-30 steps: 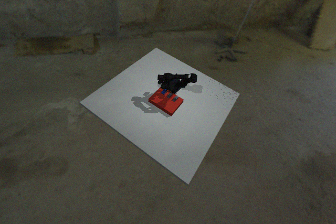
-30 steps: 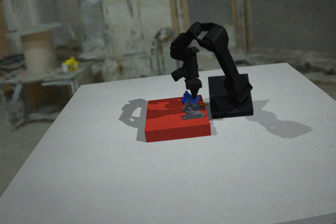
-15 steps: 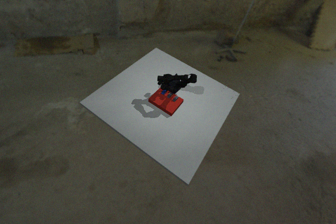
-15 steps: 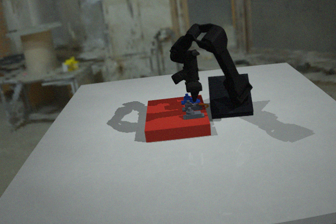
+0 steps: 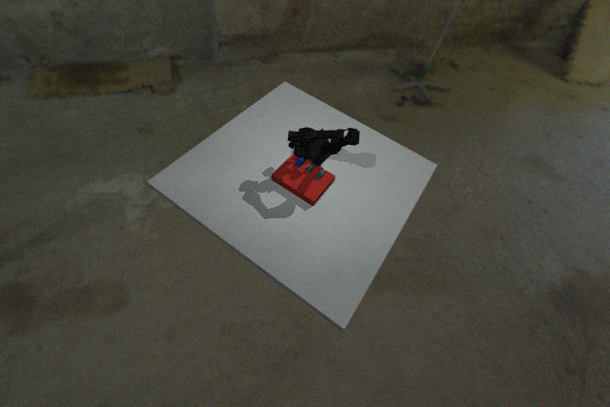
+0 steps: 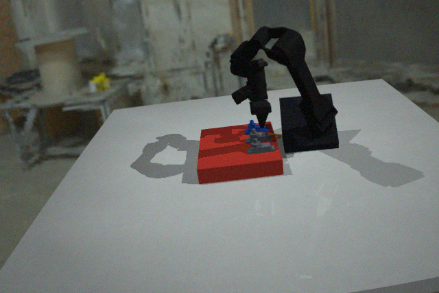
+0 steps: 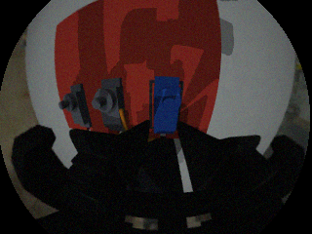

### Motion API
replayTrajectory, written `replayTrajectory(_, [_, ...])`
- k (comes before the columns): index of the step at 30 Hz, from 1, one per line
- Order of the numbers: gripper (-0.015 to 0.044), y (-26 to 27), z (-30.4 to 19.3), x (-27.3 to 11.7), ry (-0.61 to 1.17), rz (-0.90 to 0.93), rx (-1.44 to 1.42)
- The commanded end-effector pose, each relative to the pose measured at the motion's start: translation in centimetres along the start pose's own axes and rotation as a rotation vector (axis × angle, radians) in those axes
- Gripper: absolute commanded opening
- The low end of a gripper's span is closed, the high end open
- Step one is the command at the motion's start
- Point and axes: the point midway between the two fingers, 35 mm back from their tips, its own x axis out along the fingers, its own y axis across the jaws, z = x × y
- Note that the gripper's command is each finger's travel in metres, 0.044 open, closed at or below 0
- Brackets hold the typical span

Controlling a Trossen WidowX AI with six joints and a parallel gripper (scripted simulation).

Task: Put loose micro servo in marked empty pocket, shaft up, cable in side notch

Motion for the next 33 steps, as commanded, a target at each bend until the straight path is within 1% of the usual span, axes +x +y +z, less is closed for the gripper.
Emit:
replayTrajectory(1, [0.0187,0.0,0.0,-2.3,-0.007,-0.011,-0.008])
replayTrajectory(7, [0.0187,-0.1,0.1,-2.3,-0.007,-0.011,-0.008])
replayTrajectory(10, [0.0266,-0.2,0.9,-2.6,-0.010,-0.009,-0.002])
replayTrajectory(16, [0.0424,-0.6,5.3,-5.5,-0.010,-0.012,-0.006])
replayTrajectory(17, [0.0440,-0.6,6.1,-6.0,-0.010,-0.012,-0.007])
replayTrajectory(24, [0.0440,0.1,10.9,-8.9,-0.010,-0.012,-0.012])
replayTrajectory(30, [0.0440,0.1,11.0,-9.1,-0.013,-0.014,-0.010])
replayTrajectory(33, [0.0440,0.1,10.6,-10.8,-0.037,-0.033,0.007])
